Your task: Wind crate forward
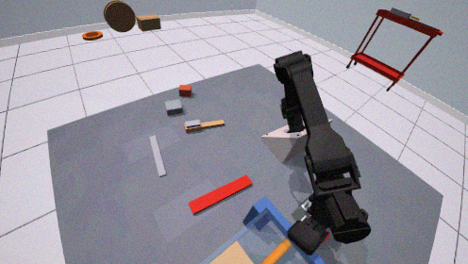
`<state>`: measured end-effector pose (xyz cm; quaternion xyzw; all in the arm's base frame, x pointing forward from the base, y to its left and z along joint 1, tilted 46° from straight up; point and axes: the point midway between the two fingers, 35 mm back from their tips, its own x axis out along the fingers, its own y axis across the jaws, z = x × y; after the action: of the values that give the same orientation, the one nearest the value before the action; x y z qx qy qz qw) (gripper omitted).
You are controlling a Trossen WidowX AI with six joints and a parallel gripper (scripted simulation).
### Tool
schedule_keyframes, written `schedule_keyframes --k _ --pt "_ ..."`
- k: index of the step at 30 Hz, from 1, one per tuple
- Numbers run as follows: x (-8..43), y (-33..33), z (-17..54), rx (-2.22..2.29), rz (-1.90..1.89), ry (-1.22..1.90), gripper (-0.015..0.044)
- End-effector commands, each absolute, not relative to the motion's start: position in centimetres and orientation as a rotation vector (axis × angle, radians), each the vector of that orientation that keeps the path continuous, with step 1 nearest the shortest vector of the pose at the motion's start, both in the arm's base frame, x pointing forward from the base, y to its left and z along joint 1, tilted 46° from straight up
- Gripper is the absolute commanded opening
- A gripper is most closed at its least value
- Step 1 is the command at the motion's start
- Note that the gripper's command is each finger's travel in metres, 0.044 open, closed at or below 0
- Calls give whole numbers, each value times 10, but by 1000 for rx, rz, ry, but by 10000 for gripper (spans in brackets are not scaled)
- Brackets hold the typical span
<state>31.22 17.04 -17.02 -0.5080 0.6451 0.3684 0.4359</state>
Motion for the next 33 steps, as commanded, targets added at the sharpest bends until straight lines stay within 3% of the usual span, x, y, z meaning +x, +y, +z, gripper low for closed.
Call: schedule_keyframes --k 1,33 --pt "310 184 -182 -1250 936 1587 0" --pt "295 210 -202 -1247 938 1585 0"
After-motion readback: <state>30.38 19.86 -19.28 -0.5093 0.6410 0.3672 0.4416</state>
